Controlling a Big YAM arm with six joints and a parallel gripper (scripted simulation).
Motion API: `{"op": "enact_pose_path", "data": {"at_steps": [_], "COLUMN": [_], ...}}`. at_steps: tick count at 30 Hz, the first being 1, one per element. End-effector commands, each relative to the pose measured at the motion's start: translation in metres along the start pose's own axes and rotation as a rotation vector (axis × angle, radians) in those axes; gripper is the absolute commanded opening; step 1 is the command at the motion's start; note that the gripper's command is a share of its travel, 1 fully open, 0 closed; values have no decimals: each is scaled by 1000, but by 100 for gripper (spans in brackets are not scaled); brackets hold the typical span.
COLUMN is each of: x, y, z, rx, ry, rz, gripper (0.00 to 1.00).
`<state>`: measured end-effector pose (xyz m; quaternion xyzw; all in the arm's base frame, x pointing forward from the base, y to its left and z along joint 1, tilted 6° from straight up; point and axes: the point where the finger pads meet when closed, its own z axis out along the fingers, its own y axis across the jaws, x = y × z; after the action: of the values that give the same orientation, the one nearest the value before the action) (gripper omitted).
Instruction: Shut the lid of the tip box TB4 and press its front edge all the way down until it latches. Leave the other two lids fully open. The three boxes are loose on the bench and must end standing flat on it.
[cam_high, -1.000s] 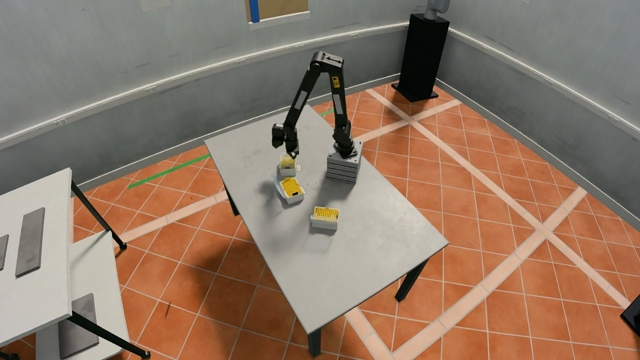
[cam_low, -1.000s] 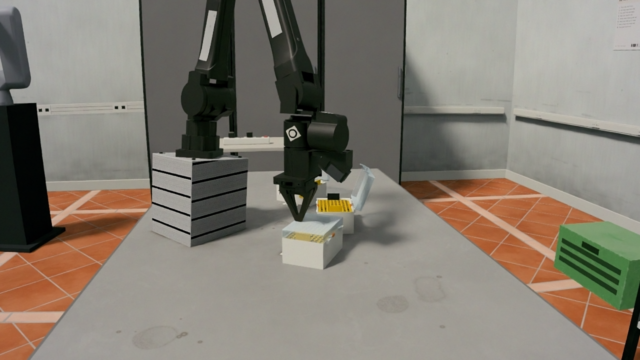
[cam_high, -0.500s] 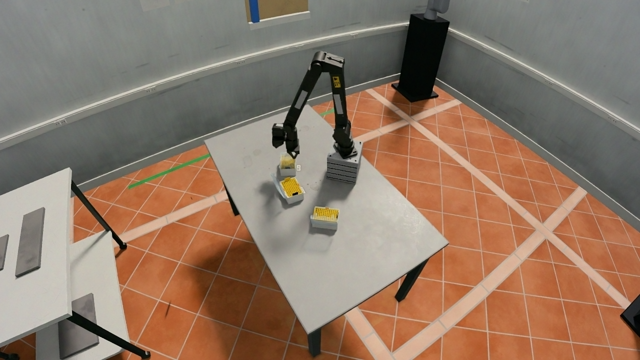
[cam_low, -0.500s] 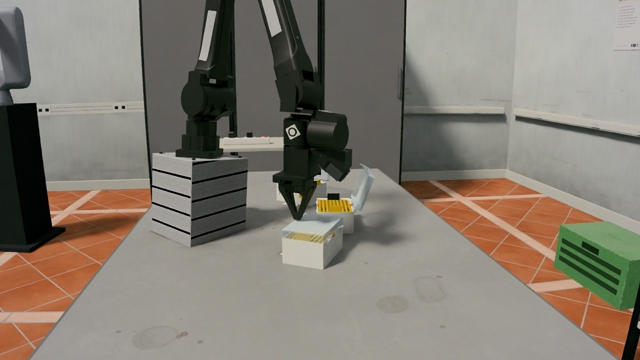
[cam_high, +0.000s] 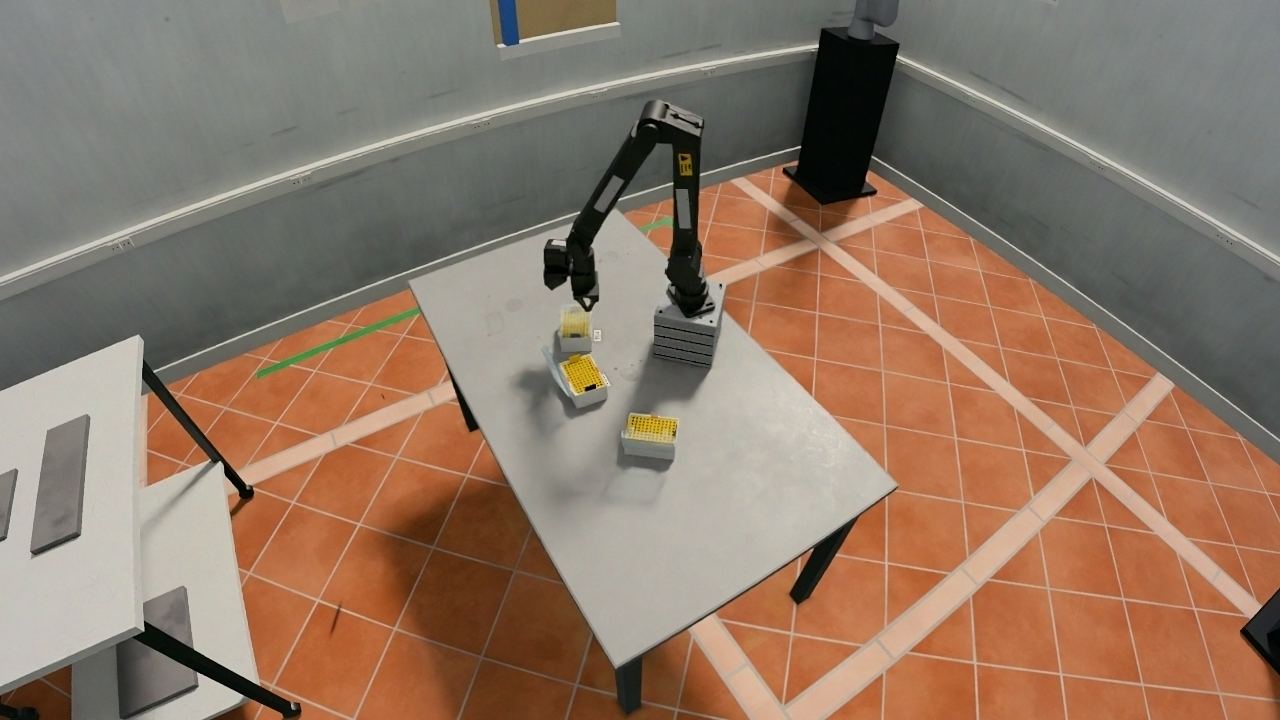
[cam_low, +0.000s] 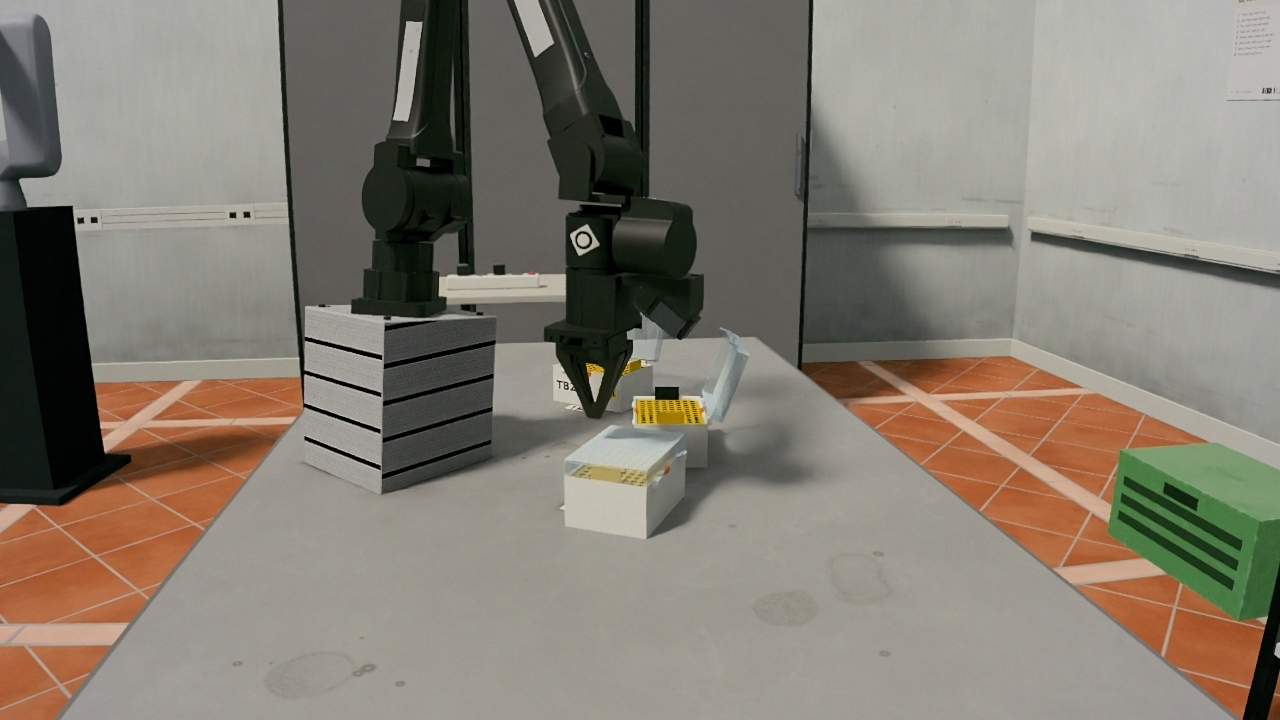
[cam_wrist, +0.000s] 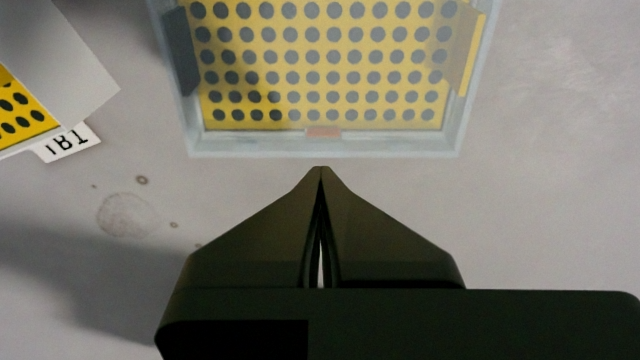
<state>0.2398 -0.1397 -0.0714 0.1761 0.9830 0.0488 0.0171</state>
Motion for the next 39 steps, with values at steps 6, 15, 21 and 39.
{"op": "enact_pose_path", "data": {"at_steps": [6, 15, 21, 39], "x": [-26, -26, -27, -27], "y": [-9, -8, -8, -8], "z": [-31, -39, -38, -38], "rx": [15, 15, 16, 16], "ry": [-64, -65, -69, -69], "rz": [-7, -7, -7, -7], "gripper": [0, 0, 0, 0]}}
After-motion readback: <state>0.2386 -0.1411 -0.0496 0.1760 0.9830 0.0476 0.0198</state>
